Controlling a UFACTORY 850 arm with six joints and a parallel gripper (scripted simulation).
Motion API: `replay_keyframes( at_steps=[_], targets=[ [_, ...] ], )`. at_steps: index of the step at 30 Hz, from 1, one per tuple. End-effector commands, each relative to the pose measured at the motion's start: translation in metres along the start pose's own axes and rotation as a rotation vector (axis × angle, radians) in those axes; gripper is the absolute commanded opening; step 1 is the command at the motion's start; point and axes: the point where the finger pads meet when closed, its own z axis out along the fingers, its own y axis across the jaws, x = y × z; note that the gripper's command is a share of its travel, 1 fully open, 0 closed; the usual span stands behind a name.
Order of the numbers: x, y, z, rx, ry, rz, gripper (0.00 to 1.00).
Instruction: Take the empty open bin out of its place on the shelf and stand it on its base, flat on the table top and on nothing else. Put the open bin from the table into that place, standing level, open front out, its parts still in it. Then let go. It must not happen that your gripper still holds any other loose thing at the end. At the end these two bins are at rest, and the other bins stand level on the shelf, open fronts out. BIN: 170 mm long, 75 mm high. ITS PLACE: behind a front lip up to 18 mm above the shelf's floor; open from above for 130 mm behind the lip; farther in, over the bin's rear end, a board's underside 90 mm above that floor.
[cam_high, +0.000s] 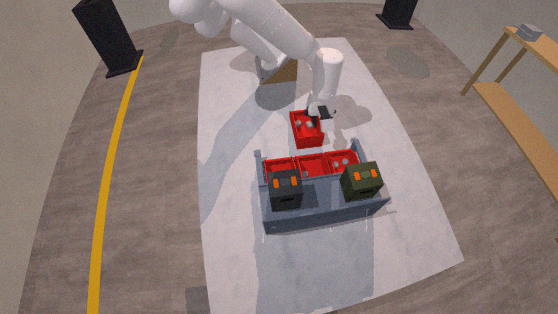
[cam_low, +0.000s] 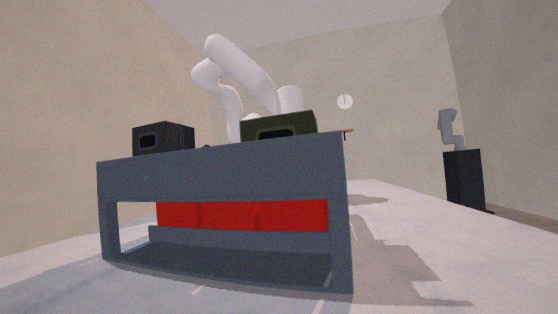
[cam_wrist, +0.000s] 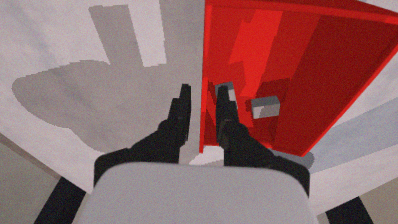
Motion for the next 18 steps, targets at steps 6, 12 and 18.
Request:
replay_keyframes(
  at_steps=[6, 12, 18],
  targets=[
    [0.0007, -0.0003, -0.0009, 0.001, 0.001, 0.000, 0.26],
    [0.0007, -0.0003, -0.0020, 0.001, 0.001, 0.000, 0.26],
    [0.0007, -0.0003, -0.0048, 0.001, 0.001, 0.000, 0.26]
  ],
)
